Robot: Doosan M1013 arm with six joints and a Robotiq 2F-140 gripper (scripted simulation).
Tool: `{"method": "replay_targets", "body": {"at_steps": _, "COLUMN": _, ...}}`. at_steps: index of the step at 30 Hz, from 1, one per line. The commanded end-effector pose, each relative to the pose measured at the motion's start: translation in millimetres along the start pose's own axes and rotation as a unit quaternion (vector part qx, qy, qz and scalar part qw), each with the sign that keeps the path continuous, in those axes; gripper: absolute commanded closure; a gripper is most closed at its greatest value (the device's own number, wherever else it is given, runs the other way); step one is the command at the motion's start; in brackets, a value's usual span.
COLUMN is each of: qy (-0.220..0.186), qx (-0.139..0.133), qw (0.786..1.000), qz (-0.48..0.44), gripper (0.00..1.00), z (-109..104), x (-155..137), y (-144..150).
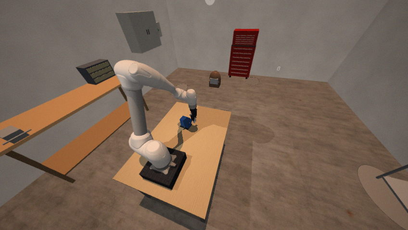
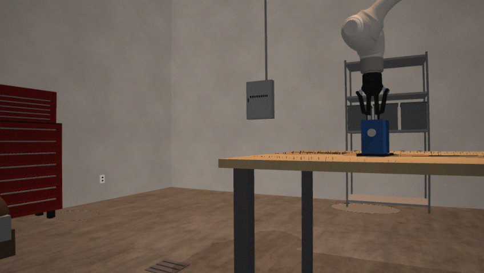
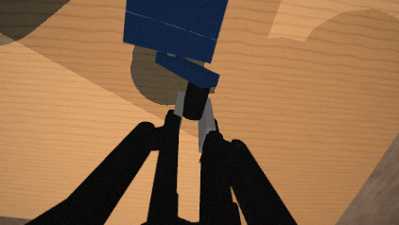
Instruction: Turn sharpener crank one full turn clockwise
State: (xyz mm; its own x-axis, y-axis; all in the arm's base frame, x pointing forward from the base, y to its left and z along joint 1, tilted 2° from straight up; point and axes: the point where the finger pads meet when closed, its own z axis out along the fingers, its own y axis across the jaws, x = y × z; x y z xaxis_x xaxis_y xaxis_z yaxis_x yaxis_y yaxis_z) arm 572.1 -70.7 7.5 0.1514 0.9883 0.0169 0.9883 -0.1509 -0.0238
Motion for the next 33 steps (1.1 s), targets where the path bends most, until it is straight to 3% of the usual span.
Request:
{"method": "replay_targets", "body": {"at_steps": 1, "qy": 0.000, "qx": 0.000, "qw": 1.000, "qz": 0.000, "gripper": 1.00, "z": 4.8, "x": 0.1, "y": 4.2}}
{"method": "replay_targets", "body": {"at_steps": 20, "qy": 0.000, "qx": 0.000, "qw": 1.000, "qz": 0.000, "gripper": 1.00, "z": 34.2, "x": 0.1, "y": 14.0}}
{"method": "replay_targets", "body": {"at_steps": 33, "qy": 0.000, "qx": 0.000, "qw": 1.000, "qz": 0.000, "gripper": 1.00, "z": 38.8, "x": 0.1, "y": 13.7}}
